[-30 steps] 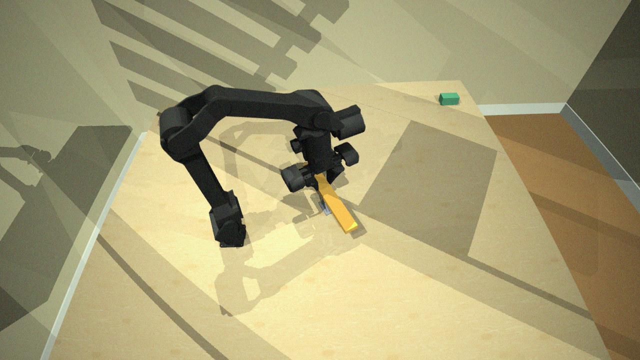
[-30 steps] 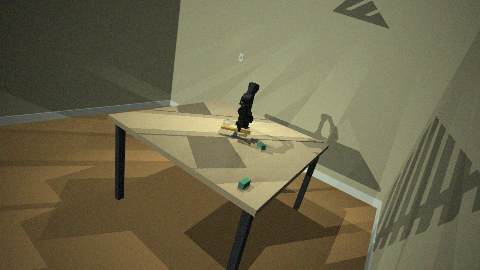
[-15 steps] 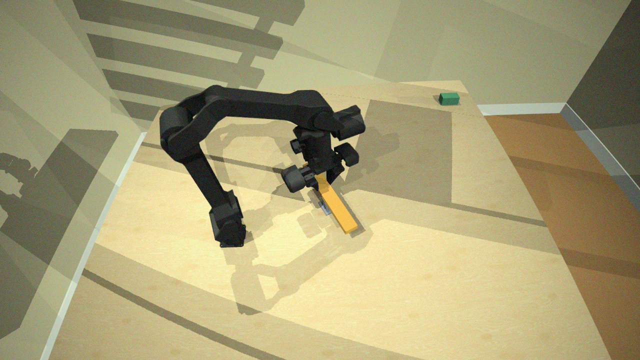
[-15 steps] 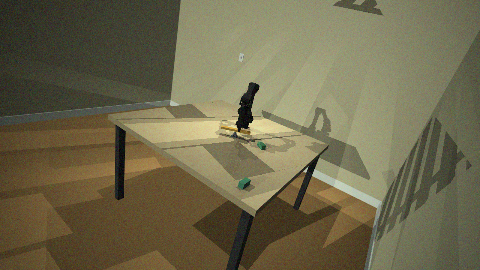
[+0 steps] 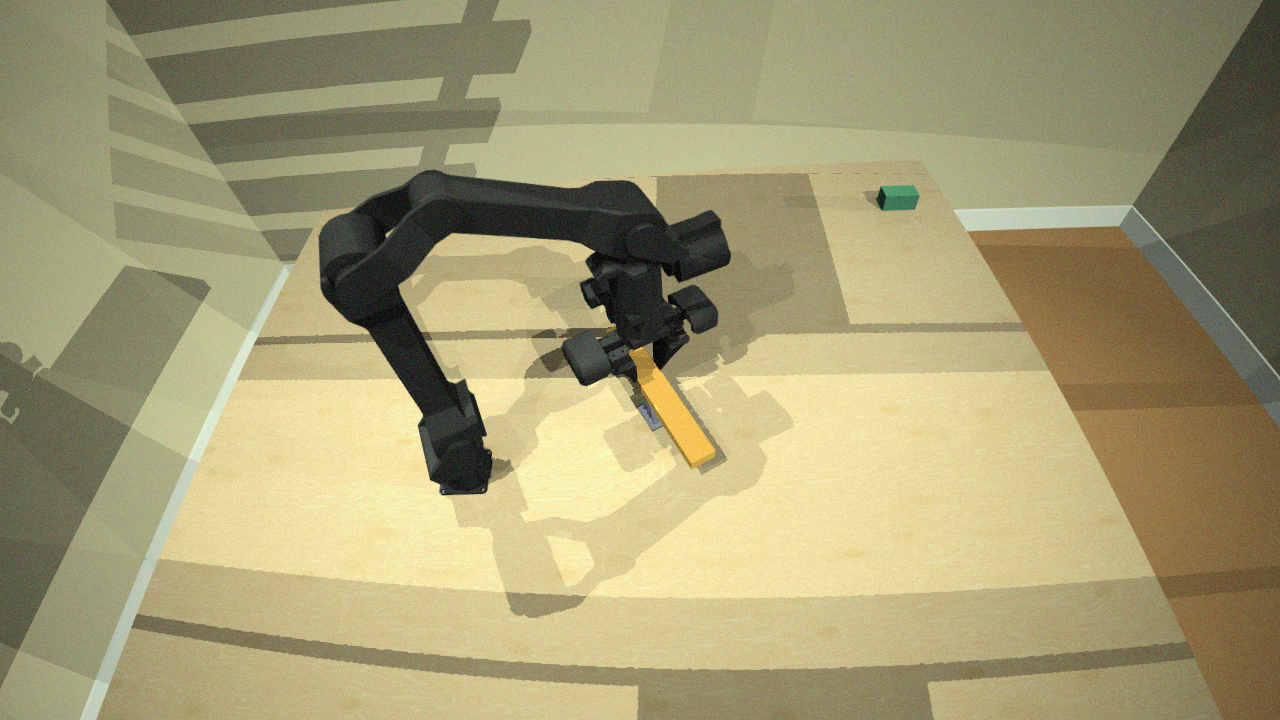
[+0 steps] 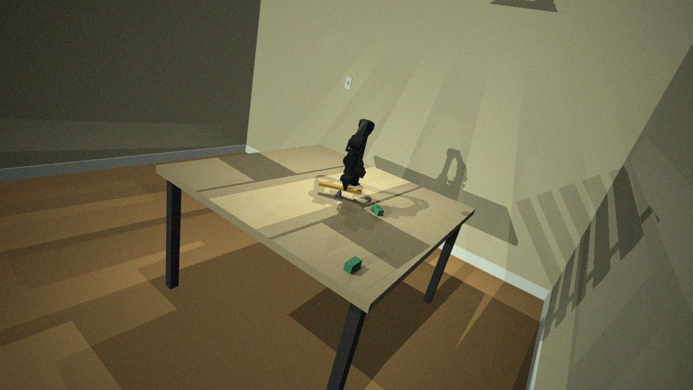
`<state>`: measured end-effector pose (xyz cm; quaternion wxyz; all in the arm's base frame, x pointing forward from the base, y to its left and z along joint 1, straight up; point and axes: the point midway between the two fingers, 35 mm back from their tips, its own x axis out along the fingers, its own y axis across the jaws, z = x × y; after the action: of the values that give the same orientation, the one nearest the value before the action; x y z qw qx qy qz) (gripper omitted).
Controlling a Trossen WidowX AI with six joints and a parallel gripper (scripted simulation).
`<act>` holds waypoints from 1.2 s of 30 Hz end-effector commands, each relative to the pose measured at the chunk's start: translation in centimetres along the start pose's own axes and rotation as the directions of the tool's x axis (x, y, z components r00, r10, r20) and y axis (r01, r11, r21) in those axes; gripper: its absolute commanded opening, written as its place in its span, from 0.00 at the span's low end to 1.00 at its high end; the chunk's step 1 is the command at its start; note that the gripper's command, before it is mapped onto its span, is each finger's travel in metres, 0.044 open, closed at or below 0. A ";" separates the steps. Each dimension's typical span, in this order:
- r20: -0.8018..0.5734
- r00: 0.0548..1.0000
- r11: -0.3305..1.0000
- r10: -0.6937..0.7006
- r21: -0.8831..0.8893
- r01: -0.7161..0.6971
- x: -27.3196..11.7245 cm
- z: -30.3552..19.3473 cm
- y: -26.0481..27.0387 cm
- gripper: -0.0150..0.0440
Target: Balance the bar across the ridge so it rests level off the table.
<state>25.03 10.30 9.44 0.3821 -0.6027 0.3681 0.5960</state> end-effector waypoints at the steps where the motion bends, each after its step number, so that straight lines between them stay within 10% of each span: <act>1: -0.004 1.000 1.000 0.001 -0.004 -0.001 0.1 -0.1 0.0 0.25; 36: -0.004 1.000 1.000 0.001 -0.004 -0.001 0.4 0.0 0.0 0.25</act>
<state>25.01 10.33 9.26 0.3822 -0.6033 0.3673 0.5958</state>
